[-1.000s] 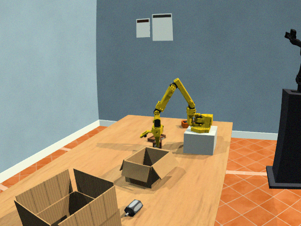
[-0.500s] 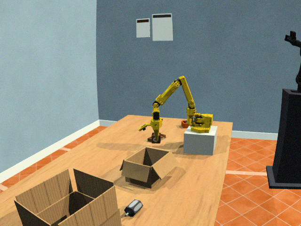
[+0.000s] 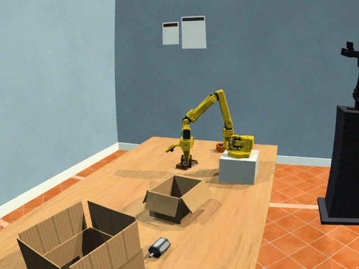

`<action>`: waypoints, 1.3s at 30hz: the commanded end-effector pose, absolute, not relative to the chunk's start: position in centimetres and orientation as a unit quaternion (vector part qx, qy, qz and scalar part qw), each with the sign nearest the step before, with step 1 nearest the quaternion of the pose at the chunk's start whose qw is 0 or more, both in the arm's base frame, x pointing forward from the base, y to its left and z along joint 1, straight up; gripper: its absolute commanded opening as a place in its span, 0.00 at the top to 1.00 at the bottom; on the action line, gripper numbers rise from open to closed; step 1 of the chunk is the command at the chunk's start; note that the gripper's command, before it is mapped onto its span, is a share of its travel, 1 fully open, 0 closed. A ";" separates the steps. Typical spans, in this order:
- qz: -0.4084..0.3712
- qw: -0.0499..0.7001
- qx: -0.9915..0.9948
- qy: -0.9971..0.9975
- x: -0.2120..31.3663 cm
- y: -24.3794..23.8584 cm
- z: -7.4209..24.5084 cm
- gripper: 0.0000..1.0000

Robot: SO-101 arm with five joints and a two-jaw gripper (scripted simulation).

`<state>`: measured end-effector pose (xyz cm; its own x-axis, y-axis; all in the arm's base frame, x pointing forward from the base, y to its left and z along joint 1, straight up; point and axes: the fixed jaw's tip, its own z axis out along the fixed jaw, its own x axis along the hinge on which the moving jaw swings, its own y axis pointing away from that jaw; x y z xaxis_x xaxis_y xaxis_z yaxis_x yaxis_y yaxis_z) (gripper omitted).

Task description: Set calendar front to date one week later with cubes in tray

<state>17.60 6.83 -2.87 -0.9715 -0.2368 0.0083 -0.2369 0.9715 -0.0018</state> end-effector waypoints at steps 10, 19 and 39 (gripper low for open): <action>-0.019 -0.093 0.120 -0.988 18.4 7.0 -3.5 1.00; -0.034 -0.167 0.119 -0.978 18.8 7.0 -3.7 1.00; -0.045 -0.230 0.118 -0.965 19.5 7.1 -4.0 1.00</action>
